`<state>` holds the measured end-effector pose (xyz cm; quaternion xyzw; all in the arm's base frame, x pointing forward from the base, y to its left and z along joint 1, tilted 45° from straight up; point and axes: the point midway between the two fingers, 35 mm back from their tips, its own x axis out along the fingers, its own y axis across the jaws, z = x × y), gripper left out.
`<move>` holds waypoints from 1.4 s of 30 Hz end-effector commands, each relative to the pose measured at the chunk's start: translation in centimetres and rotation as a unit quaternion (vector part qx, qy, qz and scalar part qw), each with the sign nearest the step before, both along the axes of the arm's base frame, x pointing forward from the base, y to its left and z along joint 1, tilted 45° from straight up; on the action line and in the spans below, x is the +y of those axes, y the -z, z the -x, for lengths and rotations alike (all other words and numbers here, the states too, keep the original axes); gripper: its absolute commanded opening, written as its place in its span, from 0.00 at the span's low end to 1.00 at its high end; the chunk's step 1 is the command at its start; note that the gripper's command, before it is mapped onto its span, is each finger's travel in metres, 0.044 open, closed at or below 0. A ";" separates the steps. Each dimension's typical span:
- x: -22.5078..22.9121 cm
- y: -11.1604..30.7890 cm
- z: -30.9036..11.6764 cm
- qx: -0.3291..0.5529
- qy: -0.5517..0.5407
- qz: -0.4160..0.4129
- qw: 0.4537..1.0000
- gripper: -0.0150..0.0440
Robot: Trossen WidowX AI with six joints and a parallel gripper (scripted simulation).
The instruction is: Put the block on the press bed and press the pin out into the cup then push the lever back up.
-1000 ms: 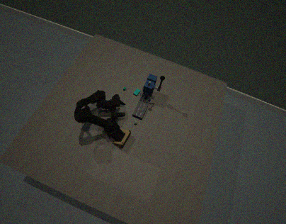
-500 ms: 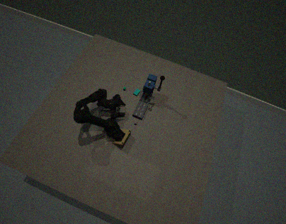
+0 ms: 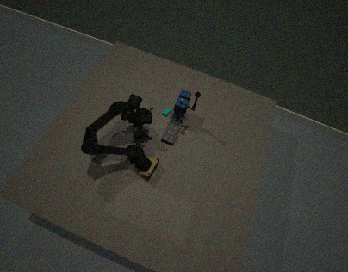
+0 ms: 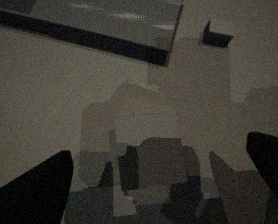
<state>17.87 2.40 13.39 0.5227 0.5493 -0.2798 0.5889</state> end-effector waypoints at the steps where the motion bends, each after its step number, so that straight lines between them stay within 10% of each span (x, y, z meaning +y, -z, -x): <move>1: 0.0 -0.7 0.1 -0.010 -0.011 -0.022 1.000 1.00; 10: 0.0 -0.5 0.1 0.001 -0.021 -0.032 0.999 1.00; 20: -0.8 1.7 -1.0 0.068 -0.094 -0.247 0.962 1.00; 42: 1.2 3.8 -1.3 0.067 -0.094 -0.250 0.961 1.00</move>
